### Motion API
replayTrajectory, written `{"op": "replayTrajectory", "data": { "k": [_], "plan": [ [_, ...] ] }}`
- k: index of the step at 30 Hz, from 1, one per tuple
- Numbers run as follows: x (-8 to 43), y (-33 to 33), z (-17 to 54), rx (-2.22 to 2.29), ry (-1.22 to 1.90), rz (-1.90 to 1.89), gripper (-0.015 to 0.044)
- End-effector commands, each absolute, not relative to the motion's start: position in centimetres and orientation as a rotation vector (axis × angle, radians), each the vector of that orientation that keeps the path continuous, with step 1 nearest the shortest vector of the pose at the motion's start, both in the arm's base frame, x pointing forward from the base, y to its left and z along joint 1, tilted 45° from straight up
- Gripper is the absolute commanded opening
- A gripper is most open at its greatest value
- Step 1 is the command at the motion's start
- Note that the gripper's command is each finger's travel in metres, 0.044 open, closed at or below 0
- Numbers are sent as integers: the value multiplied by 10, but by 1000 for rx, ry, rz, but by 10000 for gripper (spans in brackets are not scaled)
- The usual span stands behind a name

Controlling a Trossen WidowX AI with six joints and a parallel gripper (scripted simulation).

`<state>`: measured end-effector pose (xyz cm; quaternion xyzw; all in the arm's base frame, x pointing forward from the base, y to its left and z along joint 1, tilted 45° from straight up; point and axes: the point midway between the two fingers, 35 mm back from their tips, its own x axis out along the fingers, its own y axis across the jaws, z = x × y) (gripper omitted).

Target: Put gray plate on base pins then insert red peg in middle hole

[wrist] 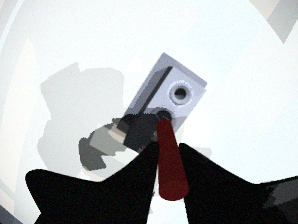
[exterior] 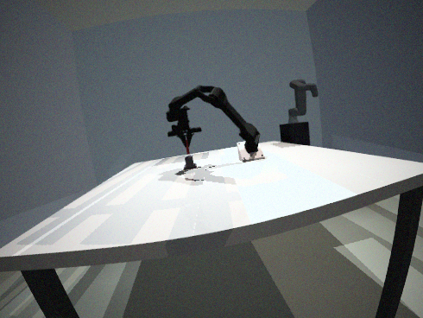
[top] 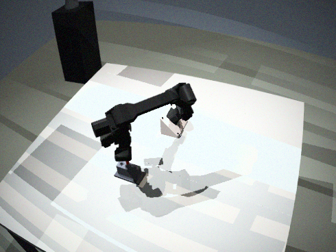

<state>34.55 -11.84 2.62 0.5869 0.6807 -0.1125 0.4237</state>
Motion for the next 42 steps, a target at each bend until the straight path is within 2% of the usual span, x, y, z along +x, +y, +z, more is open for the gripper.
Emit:
{"op": "replayTrajectory", "data": {
  "k": [1,42],
  "plan": [
    [345,-119,26,1463,1703,-282,0],
    [347,-107,14,1458,1705,-282,0]
  ]
}}
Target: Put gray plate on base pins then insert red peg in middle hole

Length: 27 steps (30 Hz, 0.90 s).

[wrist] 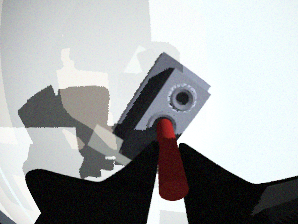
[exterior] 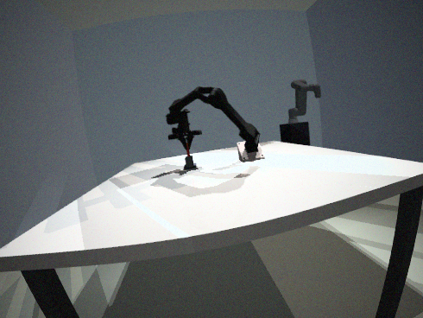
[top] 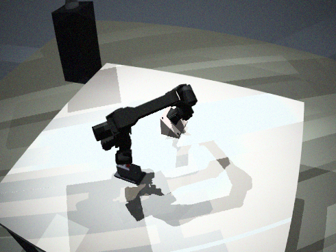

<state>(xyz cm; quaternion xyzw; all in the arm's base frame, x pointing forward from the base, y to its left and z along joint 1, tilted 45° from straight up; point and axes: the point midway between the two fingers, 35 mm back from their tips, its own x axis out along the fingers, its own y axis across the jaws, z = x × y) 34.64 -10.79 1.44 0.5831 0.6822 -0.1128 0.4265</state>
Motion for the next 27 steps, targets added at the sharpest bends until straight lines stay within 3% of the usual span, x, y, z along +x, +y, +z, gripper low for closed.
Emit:
{"op": "replayTrajectory", "data": {
  "k": [1,15,21,27],
  "plan": [
    [347,-107,14,1458,1705,-282,0],
    [347,-107,13,1454,1707,-281,0],
    [347,-107,13,1454,1707,-281,150],
    [347,-107,13,1454,1707,-281,150]
  ]
}}
